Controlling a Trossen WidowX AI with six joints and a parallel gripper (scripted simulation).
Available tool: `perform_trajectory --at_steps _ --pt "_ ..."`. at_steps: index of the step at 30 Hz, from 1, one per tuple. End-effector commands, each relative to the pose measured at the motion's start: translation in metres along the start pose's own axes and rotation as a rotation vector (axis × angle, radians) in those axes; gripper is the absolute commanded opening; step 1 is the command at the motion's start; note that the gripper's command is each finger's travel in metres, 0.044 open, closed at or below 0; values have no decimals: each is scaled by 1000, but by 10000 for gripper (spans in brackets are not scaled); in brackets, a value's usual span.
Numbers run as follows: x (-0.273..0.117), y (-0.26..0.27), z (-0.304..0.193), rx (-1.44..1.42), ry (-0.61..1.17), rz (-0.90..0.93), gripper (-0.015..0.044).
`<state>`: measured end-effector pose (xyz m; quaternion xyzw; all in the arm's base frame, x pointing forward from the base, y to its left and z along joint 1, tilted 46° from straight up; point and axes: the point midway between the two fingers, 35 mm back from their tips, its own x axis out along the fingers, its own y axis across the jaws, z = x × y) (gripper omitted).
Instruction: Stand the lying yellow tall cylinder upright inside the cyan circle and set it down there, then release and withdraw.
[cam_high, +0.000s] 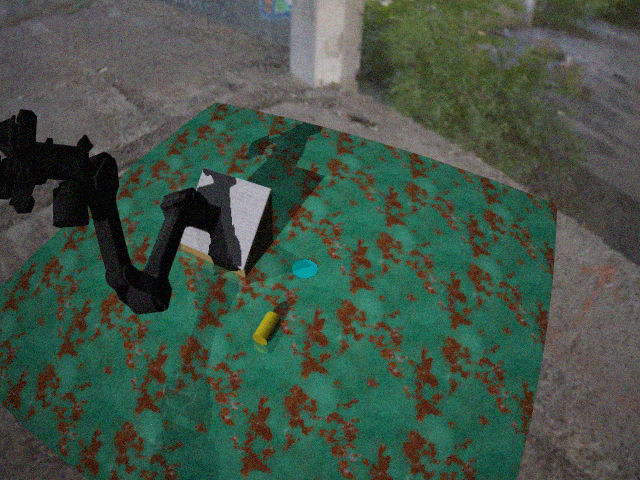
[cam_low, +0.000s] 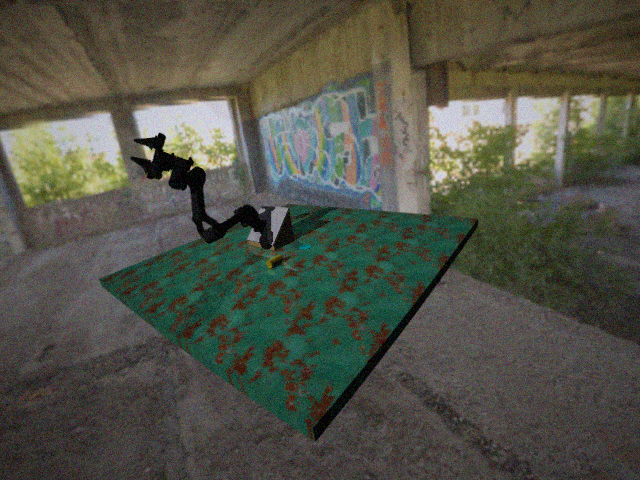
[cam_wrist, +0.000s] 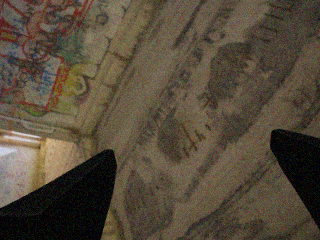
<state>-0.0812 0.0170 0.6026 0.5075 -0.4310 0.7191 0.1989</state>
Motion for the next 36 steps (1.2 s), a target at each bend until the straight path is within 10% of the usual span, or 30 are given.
perform_trajectory --at_steps 1,36 --pt "0 0 -1 1 2 -1 374" --pt "-121 -169 -158 70 666 -805 309"
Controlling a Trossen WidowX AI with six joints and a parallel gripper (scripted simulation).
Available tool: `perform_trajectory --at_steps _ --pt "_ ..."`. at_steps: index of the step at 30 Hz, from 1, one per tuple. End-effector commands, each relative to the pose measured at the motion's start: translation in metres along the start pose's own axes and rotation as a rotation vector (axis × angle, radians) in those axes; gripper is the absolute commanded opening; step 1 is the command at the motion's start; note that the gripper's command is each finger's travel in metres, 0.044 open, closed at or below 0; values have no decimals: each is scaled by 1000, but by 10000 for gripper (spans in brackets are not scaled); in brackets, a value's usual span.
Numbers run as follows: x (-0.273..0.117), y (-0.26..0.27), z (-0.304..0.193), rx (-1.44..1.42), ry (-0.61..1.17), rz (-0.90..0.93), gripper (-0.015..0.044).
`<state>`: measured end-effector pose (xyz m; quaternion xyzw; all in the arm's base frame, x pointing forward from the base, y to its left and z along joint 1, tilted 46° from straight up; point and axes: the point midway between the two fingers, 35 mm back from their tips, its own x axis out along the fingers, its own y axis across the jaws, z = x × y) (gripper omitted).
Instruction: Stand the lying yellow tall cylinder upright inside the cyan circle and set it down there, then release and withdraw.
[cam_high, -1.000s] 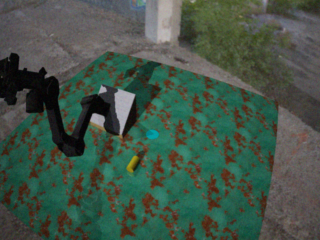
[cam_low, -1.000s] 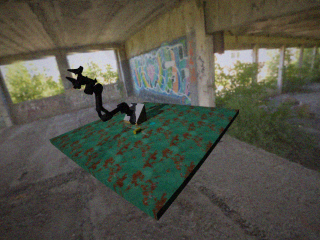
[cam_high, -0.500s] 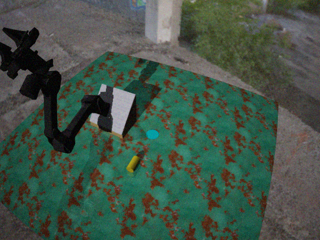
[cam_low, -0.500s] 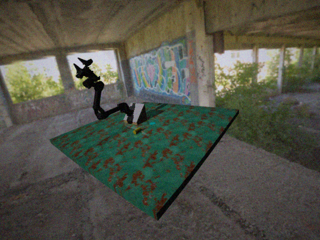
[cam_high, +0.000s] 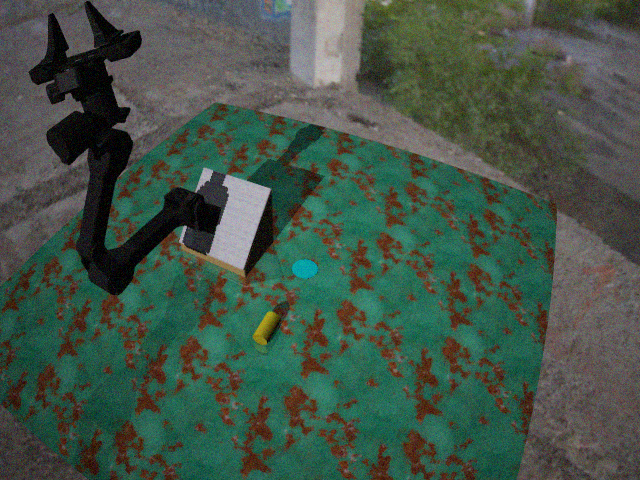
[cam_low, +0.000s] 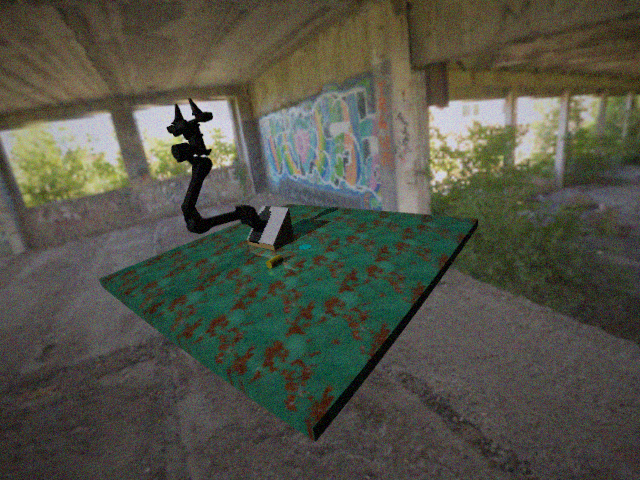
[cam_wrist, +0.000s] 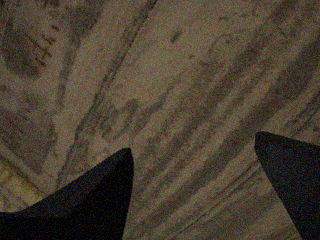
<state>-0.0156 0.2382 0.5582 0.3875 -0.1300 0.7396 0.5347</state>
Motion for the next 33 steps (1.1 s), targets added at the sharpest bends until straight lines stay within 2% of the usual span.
perform_trajectory --at_steps 1,16,33 --pt "3 -34 -15 27 55 -129 309" --pt "-26 -156 -49 103 170 -620 309" --pt "-118 -273 -52 172 151 -1214 309"
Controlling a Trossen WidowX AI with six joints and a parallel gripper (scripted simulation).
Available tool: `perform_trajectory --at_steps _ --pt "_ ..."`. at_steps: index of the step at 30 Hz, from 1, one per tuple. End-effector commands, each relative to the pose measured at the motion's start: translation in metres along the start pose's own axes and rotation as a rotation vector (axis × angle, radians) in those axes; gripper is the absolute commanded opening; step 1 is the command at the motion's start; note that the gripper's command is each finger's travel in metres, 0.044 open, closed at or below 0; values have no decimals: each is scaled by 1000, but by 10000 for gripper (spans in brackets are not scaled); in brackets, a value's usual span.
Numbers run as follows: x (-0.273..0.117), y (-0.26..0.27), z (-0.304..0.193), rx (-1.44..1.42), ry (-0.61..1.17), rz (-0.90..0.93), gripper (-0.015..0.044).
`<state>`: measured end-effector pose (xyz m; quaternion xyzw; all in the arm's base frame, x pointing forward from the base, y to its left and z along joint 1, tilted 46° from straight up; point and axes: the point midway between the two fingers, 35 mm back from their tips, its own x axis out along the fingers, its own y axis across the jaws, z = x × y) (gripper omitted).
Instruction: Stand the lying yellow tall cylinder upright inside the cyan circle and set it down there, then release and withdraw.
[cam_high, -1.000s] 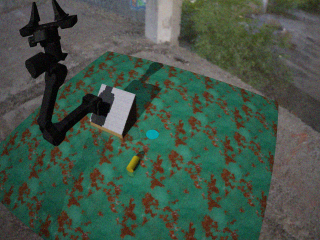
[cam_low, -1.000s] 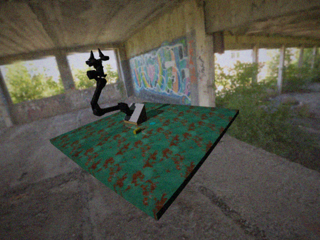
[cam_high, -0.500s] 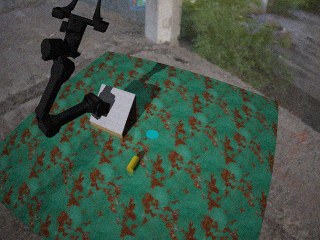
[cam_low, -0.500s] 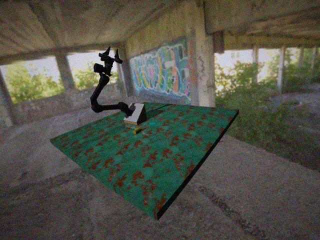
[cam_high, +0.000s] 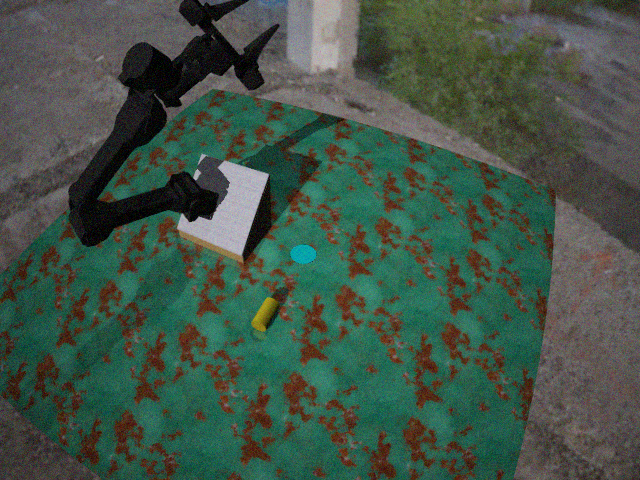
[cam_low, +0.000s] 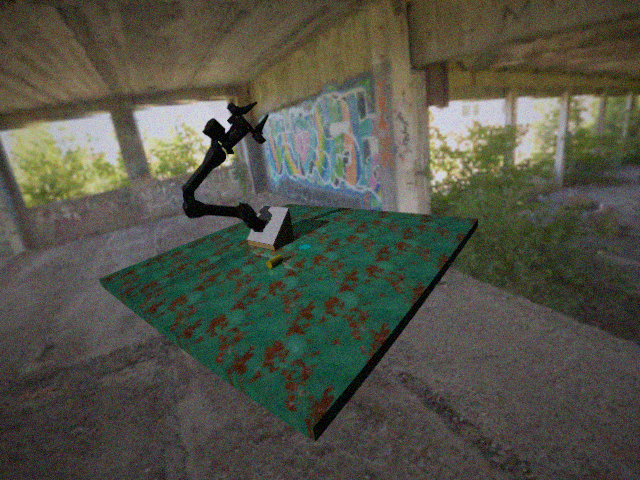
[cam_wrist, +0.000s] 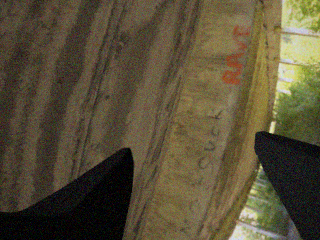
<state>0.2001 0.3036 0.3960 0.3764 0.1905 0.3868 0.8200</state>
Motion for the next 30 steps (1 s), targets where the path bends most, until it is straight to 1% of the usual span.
perform_trajectory --at_steps 1,8,15,22,30 --pt "8 -35 6 40 -16 -143 309" --pt "10 -95 18 104 -55 -381 309" --pt "0 -153 31 170 -109 -617 309" --pt "-21 -206 43 235 -175 -848 309" --pt "-57 -258 56 307 -261 -1108 309"
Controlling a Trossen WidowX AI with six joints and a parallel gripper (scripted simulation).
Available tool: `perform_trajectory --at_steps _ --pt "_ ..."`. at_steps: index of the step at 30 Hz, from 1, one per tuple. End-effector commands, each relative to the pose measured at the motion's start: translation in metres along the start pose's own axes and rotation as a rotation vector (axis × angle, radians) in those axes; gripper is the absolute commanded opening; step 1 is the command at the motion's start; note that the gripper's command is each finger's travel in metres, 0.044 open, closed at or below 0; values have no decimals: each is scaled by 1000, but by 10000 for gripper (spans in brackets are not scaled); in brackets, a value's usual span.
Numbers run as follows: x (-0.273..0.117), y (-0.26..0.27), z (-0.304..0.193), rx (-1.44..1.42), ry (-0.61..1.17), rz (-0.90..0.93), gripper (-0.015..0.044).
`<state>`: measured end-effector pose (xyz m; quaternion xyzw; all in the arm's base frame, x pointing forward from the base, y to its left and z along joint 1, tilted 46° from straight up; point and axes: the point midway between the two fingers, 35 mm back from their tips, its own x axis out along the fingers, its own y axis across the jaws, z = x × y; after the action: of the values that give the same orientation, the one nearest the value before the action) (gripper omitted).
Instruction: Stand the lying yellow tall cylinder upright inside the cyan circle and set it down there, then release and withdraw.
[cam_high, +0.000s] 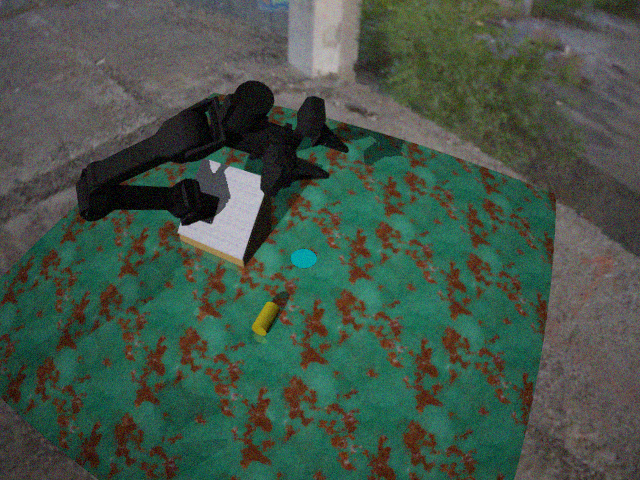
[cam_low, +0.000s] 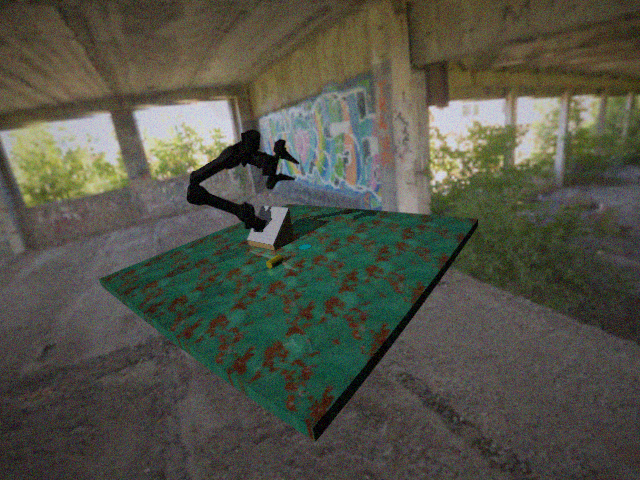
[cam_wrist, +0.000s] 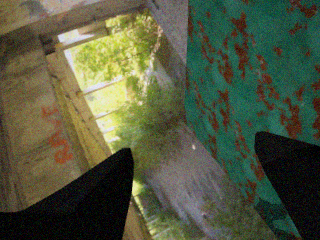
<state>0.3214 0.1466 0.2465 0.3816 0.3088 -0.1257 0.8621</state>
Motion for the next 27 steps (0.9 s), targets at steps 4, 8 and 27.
perform_trajectory --at_steps 4,8,27 --pt "17 -46 26 79 -77 -225 309" --pt "21 -73 40 119 -121 -349 309" --pt "0 -192 97 272 -327 -914 309"
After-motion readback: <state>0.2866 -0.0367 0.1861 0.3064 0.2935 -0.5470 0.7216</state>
